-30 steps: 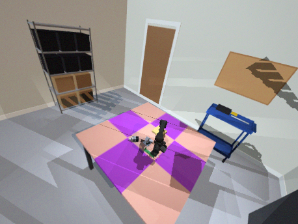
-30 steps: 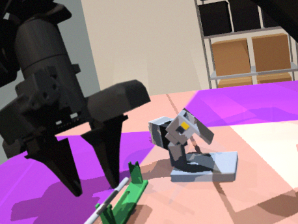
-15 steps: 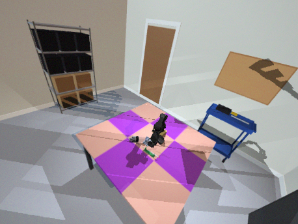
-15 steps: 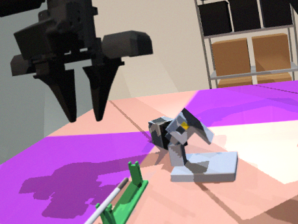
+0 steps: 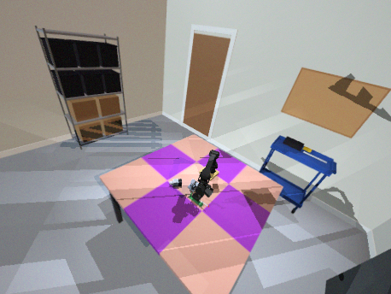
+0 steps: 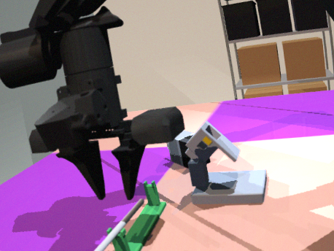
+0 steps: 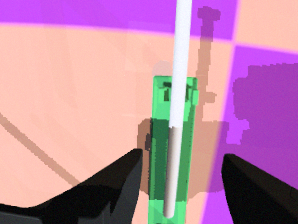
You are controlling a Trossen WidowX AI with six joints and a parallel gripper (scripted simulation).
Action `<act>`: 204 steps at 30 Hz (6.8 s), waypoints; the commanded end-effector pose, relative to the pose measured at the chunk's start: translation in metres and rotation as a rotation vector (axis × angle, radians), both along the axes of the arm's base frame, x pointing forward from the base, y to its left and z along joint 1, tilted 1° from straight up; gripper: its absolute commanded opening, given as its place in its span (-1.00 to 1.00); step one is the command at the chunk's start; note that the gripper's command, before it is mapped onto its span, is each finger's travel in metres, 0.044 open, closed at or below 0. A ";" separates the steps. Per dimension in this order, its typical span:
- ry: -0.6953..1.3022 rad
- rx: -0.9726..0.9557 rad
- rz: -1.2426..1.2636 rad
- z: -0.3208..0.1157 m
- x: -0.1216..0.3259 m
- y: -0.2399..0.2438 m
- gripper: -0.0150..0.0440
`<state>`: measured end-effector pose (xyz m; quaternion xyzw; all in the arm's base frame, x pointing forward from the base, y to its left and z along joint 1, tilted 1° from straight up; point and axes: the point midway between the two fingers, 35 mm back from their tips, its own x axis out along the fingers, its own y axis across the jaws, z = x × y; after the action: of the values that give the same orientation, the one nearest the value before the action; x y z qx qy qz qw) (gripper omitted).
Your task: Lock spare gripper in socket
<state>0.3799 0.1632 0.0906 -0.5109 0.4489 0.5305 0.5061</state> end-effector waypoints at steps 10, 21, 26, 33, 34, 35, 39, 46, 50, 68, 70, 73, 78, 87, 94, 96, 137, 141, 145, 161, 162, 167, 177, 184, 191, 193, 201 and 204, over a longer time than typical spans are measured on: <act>0.000 -0.004 0.002 -0.021 0.001 -0.001 0.12; 0.000 -0.004 0.002 -0.039 0.001 -0.001 0.12; 0.000 -0.004 0.002 -0.047 0.001 -0.001 0.12; 0.001 -0.005 0.002 -0.056 0.001 -0.002 0.12; 0.001 -0.005 0.002 -0.056 0.001 -0.002 0.12; 0.001 -0.005 0.002 -0.056 0.001 -0.002 0.12; 0.001 -0.005 0.002 -0.056 0.001 -0.002 -0.06; 0.001 -0.005 0.002 -0.056 0.001 -0.002 -0.48; 0.001 -0.005 0.002 -0.056 0.001 -0.002 -0.49; 0.034 -0.014 0.000 -0.033 -0.008 -0.004 -0.49; 0.040 -0.016 0.000 -0.030 -0.009 -0.004 -0.49; 0.048 -0.019 0.000 -0.027 -0.011 -0.005 -0.49; 0.060 -0.024 0.000 -0.031 -0.013 -0.007 -0.49; 0.060 -0.025 0.002 -0.029 -0.009 -0.017 -0.49; 0.059 -0.027 0.006 -0.024 -0.001 -0.038 -0.49; 0.059 -0.028 0.007 -0.022 0.001 -0.044 -0.49; 0.058 -0.026 0.011 -0.057 0.007 -0.061 -0.49; 0.058 -0.026 0.011 -0.057 0.007 -0.061 -0.49; 0.058 -0.026 0.011 -0.057 0.007 -0.061 -0.49; 0.058 -0.026 0.011 -0.057 0.007 -0.061 -0.49; 0.058 -0.026 0.011 -0.057 0.007 -0.061 -0.49; 0.052 -0.025 0.008 -0.053 0.007 -0.061 -0.49; 0.052 -0.025 0.008 -0.053 0.007 -0.061 0.31; 0.059 -0.026 0.008 -0.041 0.005 -0.061 0.93; 0.085 -0.032 0.008 -0.029 -0.001 -0.063 1.00; 0.091 -0.034 0.009 -0.025 -0.002 -0.063 1.00; 0.117 -0.040 0.009 -0.009 -0.008 -0.064 1.00; 0.126 -0.042 0.009 -0.003 -0.010 -0.065 1.00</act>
<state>0.3690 0.0981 0.0785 -0.4879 0.4901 0.5552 0.4621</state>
